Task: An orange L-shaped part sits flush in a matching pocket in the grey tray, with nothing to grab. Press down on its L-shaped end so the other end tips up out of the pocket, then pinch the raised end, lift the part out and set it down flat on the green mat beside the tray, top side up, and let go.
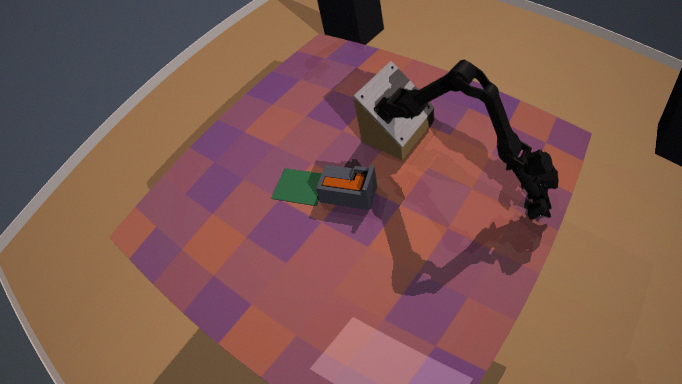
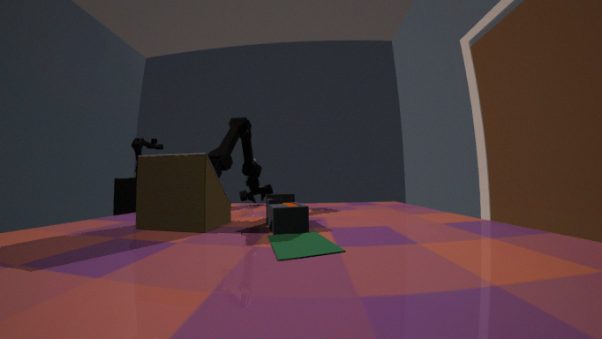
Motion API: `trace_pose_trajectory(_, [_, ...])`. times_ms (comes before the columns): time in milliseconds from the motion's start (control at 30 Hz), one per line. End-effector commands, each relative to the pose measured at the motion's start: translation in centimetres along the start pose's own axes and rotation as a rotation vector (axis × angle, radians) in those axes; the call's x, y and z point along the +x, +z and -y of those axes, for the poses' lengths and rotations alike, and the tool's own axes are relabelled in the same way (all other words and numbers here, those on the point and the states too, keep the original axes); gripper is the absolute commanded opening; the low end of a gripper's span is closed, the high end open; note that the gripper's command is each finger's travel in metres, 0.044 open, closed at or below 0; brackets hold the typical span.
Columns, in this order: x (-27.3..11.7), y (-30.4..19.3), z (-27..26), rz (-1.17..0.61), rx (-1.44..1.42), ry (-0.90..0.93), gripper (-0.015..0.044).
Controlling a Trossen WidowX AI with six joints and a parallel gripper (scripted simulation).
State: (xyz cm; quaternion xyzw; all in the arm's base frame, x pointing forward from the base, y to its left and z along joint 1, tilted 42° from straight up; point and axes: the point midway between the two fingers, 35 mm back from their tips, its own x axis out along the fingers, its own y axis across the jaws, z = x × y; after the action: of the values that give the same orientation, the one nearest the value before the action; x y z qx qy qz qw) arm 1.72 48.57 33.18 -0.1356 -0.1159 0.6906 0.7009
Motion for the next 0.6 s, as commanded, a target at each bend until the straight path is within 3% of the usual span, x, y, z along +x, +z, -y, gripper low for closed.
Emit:
trace_pose_trajectory(0, [-1.2,-3.6,5.2,-0.101,0.053,-0.09,0.018])
trace_pose_trajectory(300, [-3.1,-6.2,10.9,-0.165,0.061,-0.196,0.018])
trace_pose_trajectory(567, [-7.4,-13.4,16.1,-0.375,0.074,-0.26,0.018])
